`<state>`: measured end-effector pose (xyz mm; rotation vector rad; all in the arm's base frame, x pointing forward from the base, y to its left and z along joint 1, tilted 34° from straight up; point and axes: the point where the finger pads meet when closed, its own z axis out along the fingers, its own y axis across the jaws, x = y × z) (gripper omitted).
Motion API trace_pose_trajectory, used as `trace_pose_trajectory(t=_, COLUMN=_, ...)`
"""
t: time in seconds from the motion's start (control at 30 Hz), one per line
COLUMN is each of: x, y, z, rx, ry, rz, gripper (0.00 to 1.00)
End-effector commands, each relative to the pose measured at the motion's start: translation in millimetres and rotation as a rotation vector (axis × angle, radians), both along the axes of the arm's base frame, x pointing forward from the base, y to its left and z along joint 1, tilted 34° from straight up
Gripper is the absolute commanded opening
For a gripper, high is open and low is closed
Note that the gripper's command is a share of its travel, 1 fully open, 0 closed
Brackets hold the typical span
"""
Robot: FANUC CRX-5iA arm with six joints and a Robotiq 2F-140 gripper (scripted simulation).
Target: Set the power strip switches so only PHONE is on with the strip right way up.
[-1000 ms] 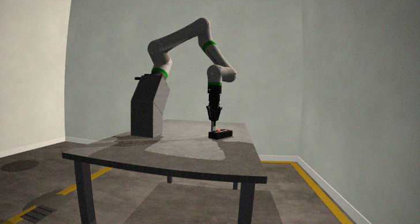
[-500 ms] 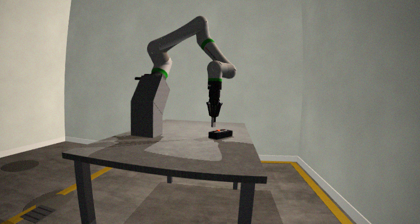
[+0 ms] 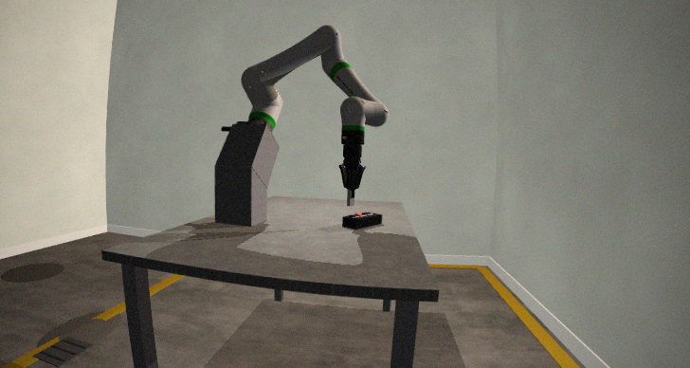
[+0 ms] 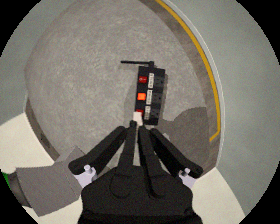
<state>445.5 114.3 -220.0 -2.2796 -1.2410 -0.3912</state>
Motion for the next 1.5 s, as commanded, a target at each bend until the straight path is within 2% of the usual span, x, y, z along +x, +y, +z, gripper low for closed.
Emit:
trace_pose_trajectory(t=0.0, x=0.1, y=-0.3, z=0.1, rx=0.0, ry=0.0, rz=0.0, gripper=0.0)
trace_pose_trajectory(t=0.3, x=0.1, y=-0.3, z=0.1, rx=0.0, ry=0.0, rz=0.0, gripper=0.0)
trace_pose_trajectory(t=0.33, x=0.1, y=-0.3, z=0.1, rx=0.0, ry=0.0, rz=0.0, gripper=1.0)
trace_pose_trajectory(t=0.57, x=0.1, y=-5.7, z=8.1, rx=0.0, ry=0.0, rz=0.0, gripper=1.0)
trace_pose_trajectory(t=1.17, x=-0.5, y=-44.4, z=65.3, rx=0.0, ry=0.0, rz=0.0, gripper=1.0)
trace_pose_trajectory(t=1.47, x=-0.6, y=-47.4, z=69.7, rx=0.0, ry=0.0, rz=0.0, gripper=1.0)
